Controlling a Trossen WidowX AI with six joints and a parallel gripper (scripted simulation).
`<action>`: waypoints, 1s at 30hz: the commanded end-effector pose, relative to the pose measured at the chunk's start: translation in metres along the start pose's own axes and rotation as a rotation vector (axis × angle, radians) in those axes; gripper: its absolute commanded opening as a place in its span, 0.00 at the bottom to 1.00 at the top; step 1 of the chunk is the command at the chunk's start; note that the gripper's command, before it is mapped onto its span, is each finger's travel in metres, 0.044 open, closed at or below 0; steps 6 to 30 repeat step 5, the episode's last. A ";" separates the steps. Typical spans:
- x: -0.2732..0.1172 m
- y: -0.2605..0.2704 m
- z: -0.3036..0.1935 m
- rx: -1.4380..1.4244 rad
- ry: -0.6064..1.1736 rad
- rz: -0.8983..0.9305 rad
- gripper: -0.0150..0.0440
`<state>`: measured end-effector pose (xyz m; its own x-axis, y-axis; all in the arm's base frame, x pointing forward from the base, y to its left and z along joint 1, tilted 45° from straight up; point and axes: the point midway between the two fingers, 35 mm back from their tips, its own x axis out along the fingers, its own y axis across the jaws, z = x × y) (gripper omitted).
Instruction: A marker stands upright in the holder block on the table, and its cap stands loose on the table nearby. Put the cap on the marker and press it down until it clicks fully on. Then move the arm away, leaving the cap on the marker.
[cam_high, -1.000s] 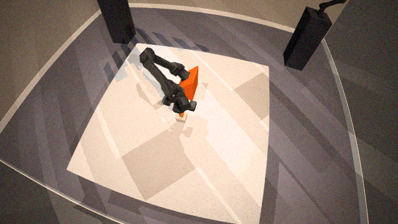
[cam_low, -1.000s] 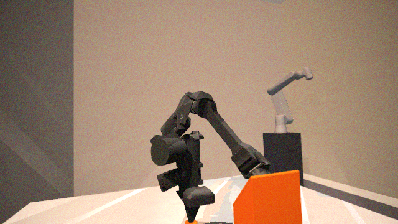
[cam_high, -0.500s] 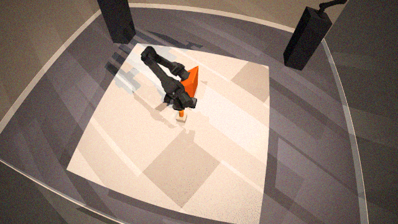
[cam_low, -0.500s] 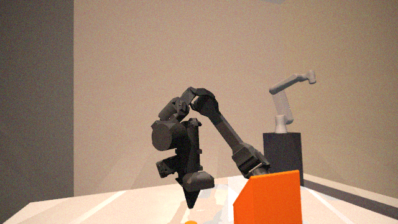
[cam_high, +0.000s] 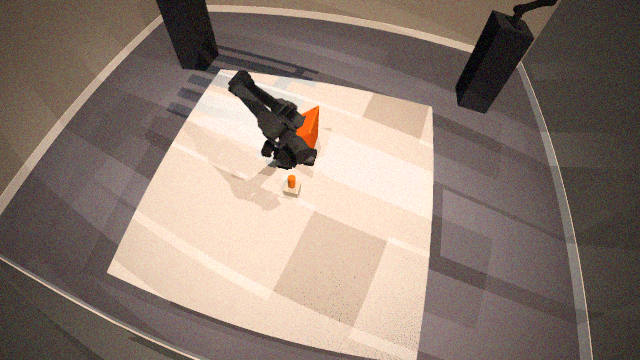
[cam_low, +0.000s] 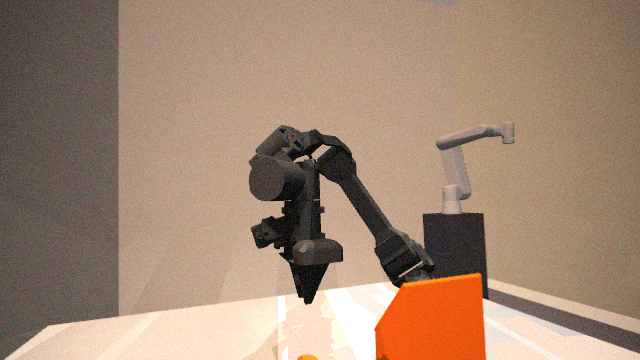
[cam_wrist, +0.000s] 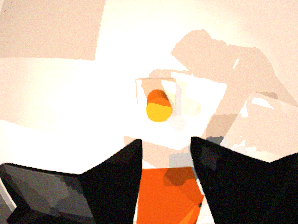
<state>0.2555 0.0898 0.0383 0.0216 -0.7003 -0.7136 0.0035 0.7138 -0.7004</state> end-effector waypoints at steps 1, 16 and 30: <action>-0.001 0.000 0.000 0.004 0.003 0.003 0.70; -0.001 0.000 0.000 0.004 0.003 0.003 0.88; -0.001 0.000 0.000 0.004 0.003 0.003 0.88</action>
